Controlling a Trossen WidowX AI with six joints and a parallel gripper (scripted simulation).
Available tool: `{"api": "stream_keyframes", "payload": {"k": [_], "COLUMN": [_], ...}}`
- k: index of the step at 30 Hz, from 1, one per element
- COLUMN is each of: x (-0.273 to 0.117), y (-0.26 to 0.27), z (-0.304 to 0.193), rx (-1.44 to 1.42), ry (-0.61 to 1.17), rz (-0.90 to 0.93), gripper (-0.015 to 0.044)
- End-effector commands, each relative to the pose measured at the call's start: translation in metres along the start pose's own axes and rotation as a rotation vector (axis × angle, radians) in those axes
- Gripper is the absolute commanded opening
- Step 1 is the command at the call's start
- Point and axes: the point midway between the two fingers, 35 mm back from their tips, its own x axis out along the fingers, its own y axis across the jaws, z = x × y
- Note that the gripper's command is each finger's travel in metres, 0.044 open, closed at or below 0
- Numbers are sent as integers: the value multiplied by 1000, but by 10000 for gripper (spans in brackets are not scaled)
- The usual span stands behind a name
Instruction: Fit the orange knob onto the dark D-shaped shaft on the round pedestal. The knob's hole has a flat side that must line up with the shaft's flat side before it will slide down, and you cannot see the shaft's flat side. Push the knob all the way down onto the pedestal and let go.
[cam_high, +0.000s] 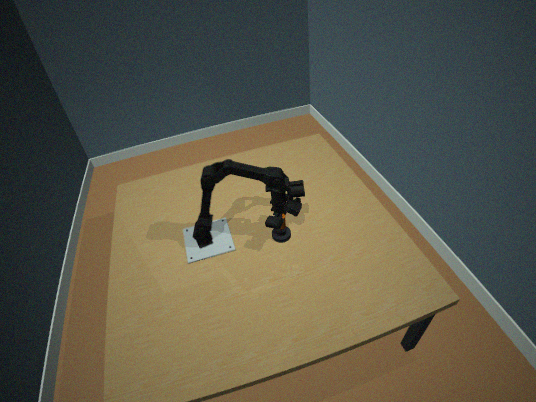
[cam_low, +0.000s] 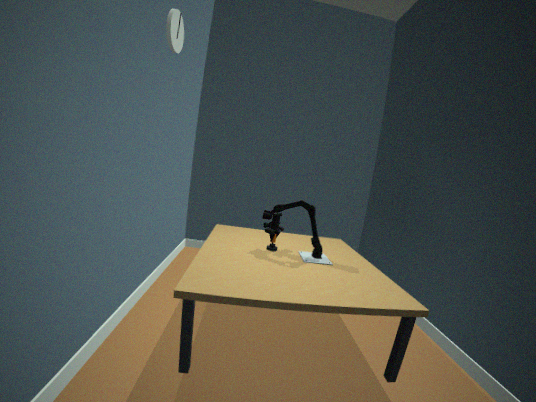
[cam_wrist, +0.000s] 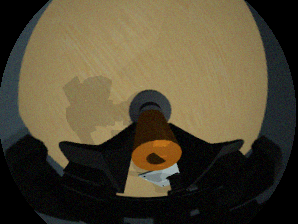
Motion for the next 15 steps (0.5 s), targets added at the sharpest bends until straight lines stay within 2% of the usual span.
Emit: {"api": "stream_keyframes", "payload": {"k": [1, 5, 15], "x": [-1, -2, 0], "y": [-1, -3, -3], "z": [-2, -5, -4], "rx": [74, 197, 197], "ry": [1, 1, 1], "rz": [-4, -4, -4], "gripper": [0, 0, 0]}}
